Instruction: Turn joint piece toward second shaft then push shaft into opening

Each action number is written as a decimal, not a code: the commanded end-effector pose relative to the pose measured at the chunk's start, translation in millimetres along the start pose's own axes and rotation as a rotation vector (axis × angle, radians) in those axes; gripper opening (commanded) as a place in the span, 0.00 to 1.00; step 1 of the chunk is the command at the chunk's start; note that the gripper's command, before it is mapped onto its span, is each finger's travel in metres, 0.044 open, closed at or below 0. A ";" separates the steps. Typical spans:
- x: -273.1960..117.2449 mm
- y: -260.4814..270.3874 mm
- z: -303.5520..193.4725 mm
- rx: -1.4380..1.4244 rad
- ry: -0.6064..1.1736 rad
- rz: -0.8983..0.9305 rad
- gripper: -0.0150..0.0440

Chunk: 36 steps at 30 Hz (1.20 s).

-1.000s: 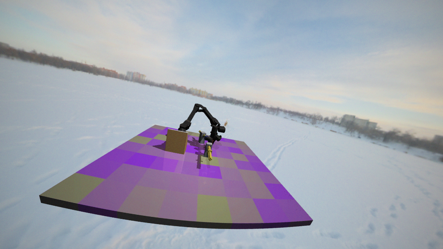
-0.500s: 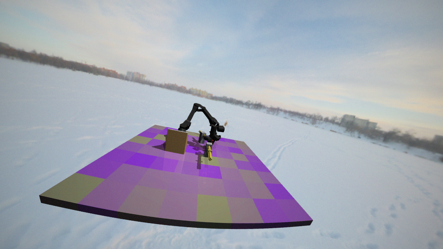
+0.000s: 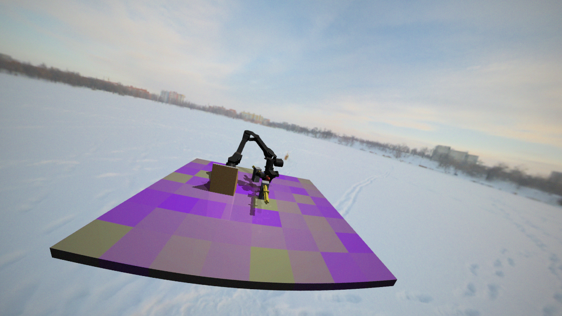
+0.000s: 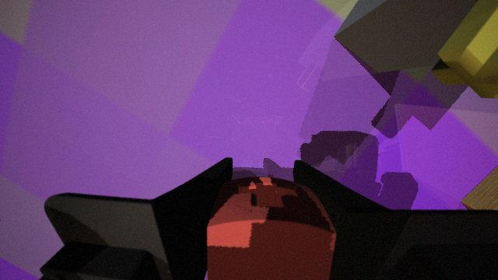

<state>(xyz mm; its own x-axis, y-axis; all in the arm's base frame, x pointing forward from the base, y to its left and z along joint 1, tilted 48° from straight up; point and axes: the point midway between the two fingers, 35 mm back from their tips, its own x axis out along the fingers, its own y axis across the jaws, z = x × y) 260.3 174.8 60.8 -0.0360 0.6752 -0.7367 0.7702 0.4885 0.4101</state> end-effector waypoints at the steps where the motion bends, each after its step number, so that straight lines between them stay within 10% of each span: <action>1: -1.0 -3.5 0.2 0.071 -0.021 -0.009 0.25; 36: -4.5 -15.8 -1.0 0.327 -0.096 -0.057 0.25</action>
<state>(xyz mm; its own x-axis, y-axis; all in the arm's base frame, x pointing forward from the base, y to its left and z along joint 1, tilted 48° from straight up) 247.8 164.8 58.2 -0.0360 0.5907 -0.8061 0.9308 0.3133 0.1880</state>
